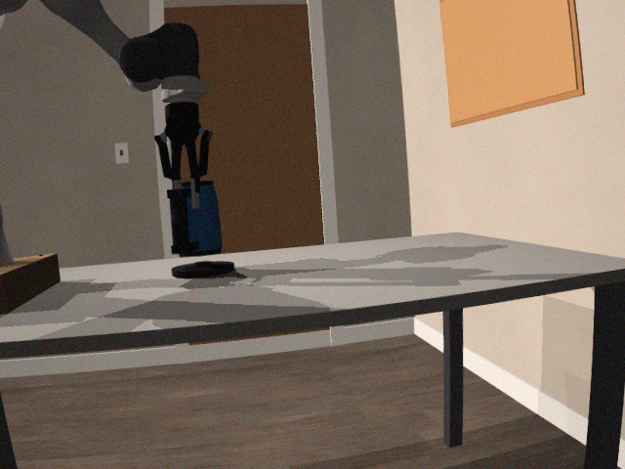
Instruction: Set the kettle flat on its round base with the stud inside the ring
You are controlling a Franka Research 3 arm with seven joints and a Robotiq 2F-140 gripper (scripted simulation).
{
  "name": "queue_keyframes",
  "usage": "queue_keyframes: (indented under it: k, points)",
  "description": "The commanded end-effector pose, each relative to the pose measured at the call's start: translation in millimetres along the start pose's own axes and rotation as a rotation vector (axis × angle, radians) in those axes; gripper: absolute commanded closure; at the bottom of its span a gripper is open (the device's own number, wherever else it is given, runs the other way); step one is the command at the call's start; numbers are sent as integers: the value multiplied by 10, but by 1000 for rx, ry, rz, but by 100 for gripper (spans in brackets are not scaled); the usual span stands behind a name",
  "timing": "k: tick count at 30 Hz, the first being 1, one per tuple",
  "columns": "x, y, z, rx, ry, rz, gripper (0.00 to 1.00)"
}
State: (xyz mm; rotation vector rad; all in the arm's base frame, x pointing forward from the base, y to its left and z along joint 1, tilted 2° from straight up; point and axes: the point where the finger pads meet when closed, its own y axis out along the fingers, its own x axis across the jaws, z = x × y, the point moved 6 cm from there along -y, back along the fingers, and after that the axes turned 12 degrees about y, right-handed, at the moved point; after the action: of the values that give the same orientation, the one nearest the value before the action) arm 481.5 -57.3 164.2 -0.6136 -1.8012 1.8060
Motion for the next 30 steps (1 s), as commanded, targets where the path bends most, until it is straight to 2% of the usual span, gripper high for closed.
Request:
queue_keyframes:
  k: [1, 30]
  points:
    - [-21, -37, -33, -7, 4, 8, 100]
    - [-19, -44, -77, -7, 4, 8, 100]
